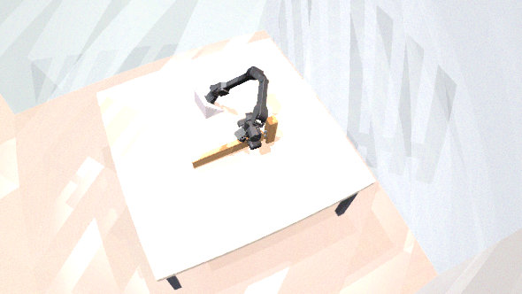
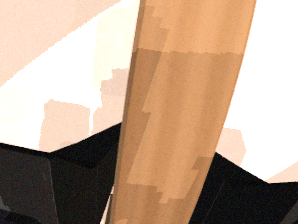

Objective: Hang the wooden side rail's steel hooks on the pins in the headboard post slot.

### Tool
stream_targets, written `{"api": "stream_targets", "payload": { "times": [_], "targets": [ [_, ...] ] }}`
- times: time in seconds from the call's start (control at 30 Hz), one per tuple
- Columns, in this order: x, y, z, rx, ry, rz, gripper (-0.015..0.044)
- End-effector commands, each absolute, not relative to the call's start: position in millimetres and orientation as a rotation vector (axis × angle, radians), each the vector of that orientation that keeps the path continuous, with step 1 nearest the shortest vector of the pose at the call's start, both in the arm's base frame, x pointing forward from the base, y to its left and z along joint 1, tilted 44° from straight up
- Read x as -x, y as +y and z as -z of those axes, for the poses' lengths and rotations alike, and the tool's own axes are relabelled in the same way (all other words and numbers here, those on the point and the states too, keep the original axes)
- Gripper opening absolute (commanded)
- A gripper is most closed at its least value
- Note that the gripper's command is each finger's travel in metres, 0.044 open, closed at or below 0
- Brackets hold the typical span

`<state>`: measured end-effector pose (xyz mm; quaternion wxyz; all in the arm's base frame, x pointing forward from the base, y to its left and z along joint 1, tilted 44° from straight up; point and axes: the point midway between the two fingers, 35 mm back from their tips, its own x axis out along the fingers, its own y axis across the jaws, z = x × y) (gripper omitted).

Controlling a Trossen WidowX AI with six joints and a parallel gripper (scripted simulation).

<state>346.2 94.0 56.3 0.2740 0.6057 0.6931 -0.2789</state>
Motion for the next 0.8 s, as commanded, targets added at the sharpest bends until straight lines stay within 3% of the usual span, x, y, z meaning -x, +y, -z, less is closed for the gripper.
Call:
{"api": "stream_targets", "payload": {
  "times": [0.0, 0.77],
  "targets": [
    [-348.1, 92.0, -61.0, -1.644, 1.848, 0.741, 0.0000],
    [-348.8, 93.0, -63.7, -1.644, 1.848, 0.741, 0.0000]
  ]
}}
